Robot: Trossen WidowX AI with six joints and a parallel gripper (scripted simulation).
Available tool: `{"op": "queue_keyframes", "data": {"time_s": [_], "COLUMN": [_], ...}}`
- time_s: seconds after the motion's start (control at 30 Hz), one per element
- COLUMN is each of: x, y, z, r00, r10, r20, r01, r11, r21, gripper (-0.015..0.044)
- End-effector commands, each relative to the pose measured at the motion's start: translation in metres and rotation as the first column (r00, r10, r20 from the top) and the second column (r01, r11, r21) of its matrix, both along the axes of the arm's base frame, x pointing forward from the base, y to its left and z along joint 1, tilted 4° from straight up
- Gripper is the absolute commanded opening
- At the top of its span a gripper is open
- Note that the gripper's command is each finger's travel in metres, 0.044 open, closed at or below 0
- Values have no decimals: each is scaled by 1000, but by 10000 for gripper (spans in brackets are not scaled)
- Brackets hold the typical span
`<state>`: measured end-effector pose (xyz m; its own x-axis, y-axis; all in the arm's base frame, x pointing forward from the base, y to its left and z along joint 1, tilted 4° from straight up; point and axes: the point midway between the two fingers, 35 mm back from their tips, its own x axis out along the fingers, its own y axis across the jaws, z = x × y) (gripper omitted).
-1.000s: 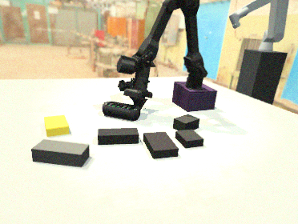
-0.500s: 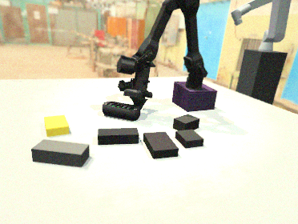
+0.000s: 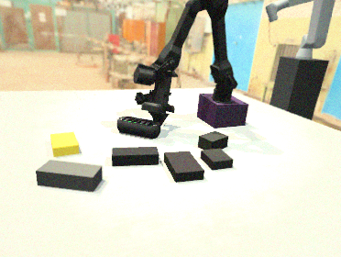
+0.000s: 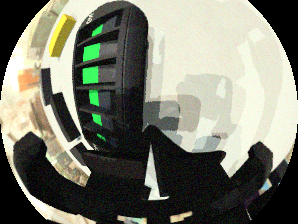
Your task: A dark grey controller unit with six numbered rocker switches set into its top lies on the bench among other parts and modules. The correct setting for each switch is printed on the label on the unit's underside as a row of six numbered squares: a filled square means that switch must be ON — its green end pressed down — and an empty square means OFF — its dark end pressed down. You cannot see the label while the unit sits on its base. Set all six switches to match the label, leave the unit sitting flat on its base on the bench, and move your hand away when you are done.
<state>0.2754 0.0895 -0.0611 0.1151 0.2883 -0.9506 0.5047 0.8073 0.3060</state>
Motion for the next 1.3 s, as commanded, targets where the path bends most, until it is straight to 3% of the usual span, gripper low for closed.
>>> {"op": "queue_keyframes", "data": {"time_s": [0.0, 1.13, 1.27], "x": [6, 0, -2], "y": [10, 0, -10], "z": [2, 1, 38], "r00": [1000, 1000, 1000], "r10": [16, 1, 12], "r20": [20, -1, 14], "r01": [-16, -1, -12], "r11": [1000, 1000, 1000], "r21": [23, 0, 15], "gripper": [0, 0, 0]}}
